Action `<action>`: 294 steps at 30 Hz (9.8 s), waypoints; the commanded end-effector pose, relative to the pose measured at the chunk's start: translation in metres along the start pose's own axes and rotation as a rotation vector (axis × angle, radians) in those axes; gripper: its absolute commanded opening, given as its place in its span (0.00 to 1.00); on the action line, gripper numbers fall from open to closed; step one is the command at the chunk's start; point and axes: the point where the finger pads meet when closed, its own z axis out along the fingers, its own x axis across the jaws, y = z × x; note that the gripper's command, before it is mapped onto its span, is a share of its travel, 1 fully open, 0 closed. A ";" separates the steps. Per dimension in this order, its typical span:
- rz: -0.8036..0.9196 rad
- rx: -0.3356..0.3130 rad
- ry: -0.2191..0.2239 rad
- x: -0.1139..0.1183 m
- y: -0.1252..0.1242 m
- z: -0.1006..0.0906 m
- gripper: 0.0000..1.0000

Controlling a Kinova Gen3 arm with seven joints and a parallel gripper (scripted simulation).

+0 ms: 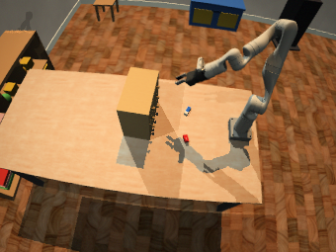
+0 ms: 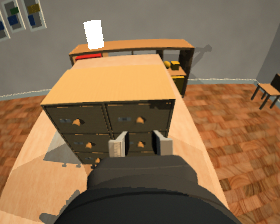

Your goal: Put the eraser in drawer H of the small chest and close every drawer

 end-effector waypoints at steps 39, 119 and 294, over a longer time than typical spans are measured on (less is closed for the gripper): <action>-0.002 0.000 0.000 -0.001 0.010 0.102 0.67; -0.002 0.000 0.000 -0.001 -0.011 0.122 0.67; -0.002 0.000 0.000 -0.001 0.032 0.079 0.67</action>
